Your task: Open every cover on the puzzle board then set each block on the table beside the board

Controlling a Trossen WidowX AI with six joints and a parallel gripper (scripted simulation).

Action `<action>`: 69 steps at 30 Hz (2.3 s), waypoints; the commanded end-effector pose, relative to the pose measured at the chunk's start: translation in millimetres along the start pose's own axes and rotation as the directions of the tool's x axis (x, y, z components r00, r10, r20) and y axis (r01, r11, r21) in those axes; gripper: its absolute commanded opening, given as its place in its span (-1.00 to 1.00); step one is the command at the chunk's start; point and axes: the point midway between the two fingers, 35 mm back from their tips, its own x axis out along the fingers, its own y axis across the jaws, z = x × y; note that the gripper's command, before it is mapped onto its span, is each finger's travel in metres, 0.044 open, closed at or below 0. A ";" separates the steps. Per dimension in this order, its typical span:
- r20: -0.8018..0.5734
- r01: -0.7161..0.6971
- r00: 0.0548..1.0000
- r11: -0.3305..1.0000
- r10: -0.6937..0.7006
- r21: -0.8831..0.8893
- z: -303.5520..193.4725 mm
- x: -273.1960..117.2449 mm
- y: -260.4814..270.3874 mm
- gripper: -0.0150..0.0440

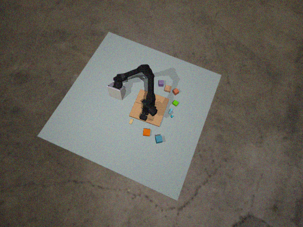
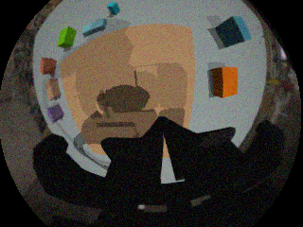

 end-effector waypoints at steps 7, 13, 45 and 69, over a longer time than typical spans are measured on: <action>-0.003 -0.006 1.000 1.000 0.006 0.006 -1.9 12.3 1.2 -0.49; -0.003 -0.007 1.000 1.000 0.007 0.006 -2.4 18.2 1.6 -0.49; -0.002 -0.007 1.000 1.000 0.007 0.005 23.3 21.5 -0.2 -0.49; 0.000 -0.007 1.000 1.000 0.007 0.004 47.8 21.2 -0.5 -0.49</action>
